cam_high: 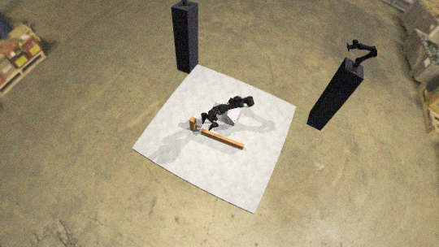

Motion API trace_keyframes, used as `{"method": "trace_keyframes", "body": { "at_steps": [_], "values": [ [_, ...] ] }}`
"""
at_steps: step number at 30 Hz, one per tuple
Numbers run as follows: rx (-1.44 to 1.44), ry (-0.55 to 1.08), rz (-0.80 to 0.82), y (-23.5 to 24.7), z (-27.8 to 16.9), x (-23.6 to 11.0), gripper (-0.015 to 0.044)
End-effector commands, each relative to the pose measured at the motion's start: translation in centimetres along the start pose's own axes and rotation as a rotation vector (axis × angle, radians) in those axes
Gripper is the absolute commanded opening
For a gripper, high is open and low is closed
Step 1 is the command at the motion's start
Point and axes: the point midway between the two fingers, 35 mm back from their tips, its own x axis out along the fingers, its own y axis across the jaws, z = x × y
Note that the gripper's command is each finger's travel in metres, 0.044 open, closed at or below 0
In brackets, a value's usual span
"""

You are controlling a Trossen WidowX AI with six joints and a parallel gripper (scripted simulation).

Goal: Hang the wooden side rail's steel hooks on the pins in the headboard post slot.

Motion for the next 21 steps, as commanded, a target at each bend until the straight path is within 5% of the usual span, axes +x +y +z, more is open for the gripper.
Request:
{"method": "trace_keyframes", "body": {
  "at_steps": [1, 21],
  "values": [
    [-0.074, -0.064, 0.071, 6.5, 3.2, -1.1, 0.0440],
    [-0.100, -0.086, 0.082, 8.2, 4.4, -1.5, 0.0440]
  ]
}}
